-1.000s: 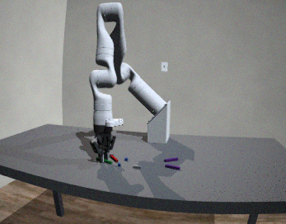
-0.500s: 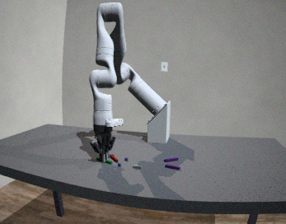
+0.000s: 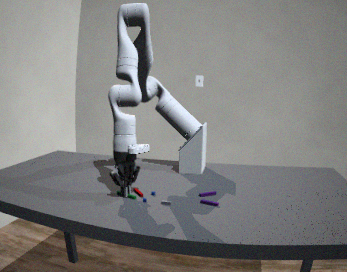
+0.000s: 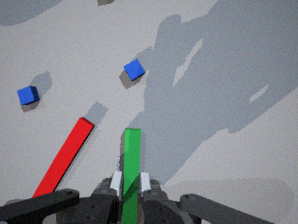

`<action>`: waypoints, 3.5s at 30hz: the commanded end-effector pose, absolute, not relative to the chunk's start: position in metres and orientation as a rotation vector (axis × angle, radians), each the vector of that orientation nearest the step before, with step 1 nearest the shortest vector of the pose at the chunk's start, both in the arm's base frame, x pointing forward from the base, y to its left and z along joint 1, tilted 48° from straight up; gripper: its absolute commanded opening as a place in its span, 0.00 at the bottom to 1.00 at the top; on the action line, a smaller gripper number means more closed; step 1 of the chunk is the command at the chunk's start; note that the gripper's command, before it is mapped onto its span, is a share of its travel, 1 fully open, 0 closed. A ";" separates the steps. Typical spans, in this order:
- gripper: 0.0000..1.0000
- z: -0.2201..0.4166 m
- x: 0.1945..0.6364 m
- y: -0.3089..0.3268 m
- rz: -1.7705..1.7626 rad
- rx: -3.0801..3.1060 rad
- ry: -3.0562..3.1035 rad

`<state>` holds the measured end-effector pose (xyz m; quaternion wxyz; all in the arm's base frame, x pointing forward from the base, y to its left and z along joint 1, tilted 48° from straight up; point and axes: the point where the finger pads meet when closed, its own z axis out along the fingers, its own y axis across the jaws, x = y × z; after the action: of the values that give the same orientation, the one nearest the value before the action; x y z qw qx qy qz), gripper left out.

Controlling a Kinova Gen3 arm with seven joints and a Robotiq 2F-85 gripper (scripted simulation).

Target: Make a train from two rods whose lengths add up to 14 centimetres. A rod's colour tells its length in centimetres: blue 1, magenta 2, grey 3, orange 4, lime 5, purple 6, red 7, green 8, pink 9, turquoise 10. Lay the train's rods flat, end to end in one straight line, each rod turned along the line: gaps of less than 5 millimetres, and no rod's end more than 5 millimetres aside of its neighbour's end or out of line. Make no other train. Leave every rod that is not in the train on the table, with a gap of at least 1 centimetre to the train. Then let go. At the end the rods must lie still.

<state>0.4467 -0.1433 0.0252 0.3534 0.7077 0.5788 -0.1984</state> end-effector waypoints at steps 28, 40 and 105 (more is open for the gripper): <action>0.05 0.089 0.435 -0.073 -0.511 1.830 1.498; 0.05 0.093 0.434 -0.070 -0.511 1.830 1.498; 0.05 -0.110 0.378 0.000 -0.932 1.004 2.316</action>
<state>0.3802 0.0109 -0.1047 0.2257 0.3629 0.8417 -0.3300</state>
